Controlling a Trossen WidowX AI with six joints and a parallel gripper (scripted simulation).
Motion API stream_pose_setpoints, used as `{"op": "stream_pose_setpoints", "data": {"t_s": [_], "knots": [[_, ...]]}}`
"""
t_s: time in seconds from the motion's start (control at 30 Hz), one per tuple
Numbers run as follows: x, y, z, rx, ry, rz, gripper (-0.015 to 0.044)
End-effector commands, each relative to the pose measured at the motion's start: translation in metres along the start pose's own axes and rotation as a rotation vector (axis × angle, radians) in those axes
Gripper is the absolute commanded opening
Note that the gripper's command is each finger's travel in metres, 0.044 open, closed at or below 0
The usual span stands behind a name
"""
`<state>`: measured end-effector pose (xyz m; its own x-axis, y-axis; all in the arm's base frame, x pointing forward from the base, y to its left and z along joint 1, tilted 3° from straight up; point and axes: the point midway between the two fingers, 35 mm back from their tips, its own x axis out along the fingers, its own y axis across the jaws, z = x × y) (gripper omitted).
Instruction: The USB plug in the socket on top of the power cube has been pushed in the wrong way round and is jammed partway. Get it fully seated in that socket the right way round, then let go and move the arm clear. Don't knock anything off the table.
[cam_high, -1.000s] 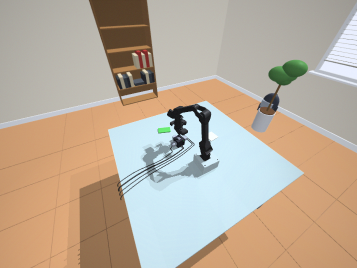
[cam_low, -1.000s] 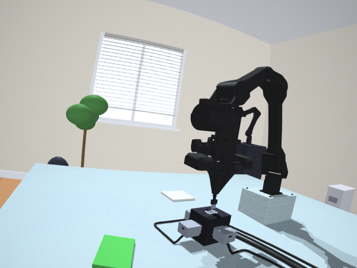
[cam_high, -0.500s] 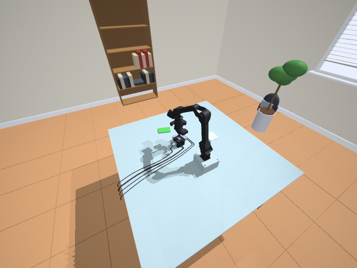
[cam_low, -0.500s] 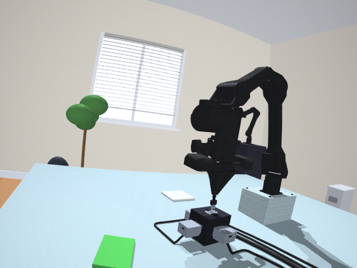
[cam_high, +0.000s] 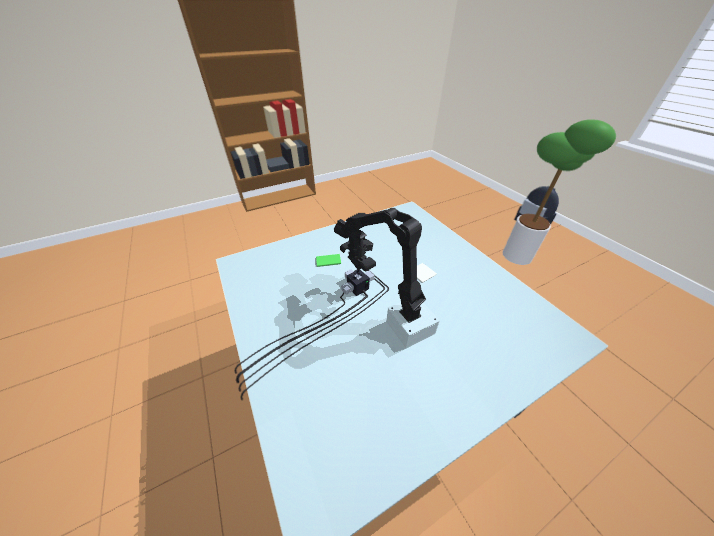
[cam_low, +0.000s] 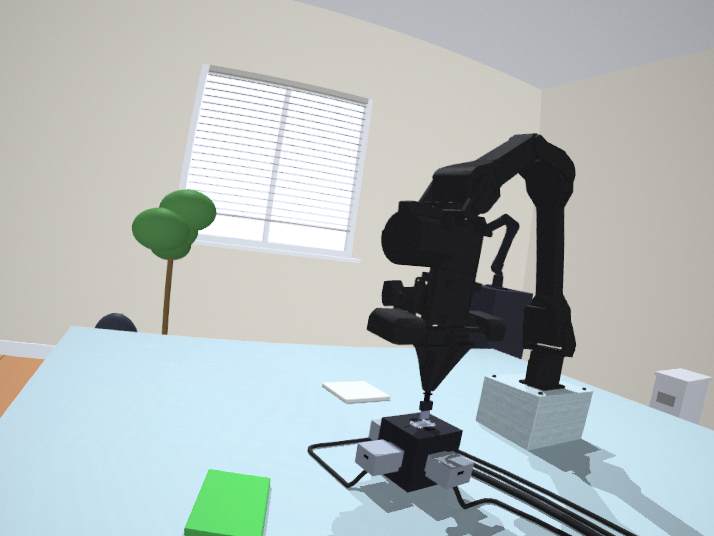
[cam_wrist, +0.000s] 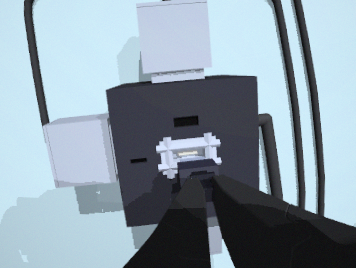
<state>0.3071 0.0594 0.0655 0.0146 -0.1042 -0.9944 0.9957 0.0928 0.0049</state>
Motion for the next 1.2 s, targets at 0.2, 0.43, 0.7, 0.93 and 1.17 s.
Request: {"op": "stream_pose_setpoints", "data": {"t_s": [0.2,0.43,0.7,0.93,1.17], "knots": [[0.0016,0.0004,0.0005,0.005,-0.005,0.002,0.0000],[0.0024,0.0004,0.0004,0.005,-0.005,0.002,0.0000],[0.0034,0.0004,0.0003,0.005,-0.005,0.002,0.0000],[0.0042,0.0004,0.0003,0.005,-0.005,0.002,0.0000],[0.0051,0.0004,0.0002,0.005,-0.005,0.002,0.0000]]}}
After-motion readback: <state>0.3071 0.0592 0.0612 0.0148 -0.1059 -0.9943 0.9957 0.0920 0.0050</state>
